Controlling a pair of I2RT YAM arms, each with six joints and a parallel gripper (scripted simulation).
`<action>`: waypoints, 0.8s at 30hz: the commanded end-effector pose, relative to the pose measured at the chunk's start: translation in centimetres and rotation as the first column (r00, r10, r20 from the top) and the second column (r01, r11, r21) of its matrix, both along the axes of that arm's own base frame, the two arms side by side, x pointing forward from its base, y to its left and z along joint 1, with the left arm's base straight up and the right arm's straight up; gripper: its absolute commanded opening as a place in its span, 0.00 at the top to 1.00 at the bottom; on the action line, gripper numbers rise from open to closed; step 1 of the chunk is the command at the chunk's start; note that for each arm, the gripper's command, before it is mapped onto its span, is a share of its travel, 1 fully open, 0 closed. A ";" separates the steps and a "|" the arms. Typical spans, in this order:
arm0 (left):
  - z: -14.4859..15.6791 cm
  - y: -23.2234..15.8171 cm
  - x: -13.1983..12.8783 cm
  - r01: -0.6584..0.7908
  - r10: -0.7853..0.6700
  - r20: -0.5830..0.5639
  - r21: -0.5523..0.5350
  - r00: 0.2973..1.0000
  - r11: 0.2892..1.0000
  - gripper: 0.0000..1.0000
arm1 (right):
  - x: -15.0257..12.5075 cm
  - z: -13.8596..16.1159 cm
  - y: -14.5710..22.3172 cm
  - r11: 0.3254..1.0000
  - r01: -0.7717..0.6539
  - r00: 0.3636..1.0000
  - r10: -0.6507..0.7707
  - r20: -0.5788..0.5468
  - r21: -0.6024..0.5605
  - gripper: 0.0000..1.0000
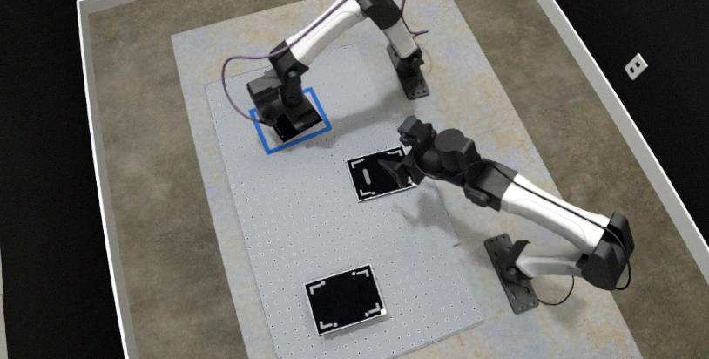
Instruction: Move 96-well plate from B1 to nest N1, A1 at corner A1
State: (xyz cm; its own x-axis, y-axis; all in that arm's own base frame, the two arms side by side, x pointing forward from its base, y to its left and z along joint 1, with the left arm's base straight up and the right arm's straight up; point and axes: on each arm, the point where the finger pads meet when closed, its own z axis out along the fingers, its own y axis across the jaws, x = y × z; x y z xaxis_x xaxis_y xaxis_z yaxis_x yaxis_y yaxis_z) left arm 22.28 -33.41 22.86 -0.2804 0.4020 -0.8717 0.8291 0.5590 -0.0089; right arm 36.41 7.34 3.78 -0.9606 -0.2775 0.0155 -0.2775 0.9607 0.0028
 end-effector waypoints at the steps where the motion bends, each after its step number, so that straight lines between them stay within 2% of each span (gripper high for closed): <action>1: -0.6 0.0 0.8 -0.022 0.022 0.005 -0.011 1.000 1.000 0.00 | 0.4 -0.8 0.1 1.000 -0.006 1.000 0.006 0.010 -0.005 0.00; 11: -1.5 -0.2 1.0 -0.023 0.023 0.010 -0.019 1.000 1.000 0.00 | 0.3 -2.0 0.1 1.000 -0.006 1.000 0.006 0.006 -0.006 0.02; 18: -2.3 -0.5 1.1 -0.018 0.018 0.016 -0.026 1.000 1.000 0.00 | 0.6 -1.0 0.1 1.000 -0.002 1.000 0.002 0.024 0.003 0.21; 19: -2.4 -0.5 1.1 -0.017 0.018 0.017 -0.028 1.000 0.999 0.00 | 0.6 -1.0 0.1 1.000 -0.002 1.000 0.002 0.024 0.003 0.33; 20: -2.4 -0.5 1.1 -0.017 0.017 0.017 -0.029 1.000 0.999 0.00 | 0.5 -0.9 0.2 1.000 -0.006 0.999 0.006 0.032 0.005 0.21; 24: -2.8 -0.6 1.2 -0.017 0.017 0.019 -0.033 1.000 0.999 0.00 | 0.4 -1.1 0.1 0.999 -0.040 0.999 0.040 0.028 -0.001 0.20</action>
State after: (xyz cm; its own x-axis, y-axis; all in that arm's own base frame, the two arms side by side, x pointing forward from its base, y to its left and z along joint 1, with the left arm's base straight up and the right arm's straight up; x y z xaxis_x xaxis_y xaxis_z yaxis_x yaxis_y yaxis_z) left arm 22.92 -34.04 20.27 -0.2719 0.3855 -0.8818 0.8267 0.5625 -0.0090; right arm 36.75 7.41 2.48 -0.9578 -0.2875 0.0044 -0.2875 0.9578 0.0017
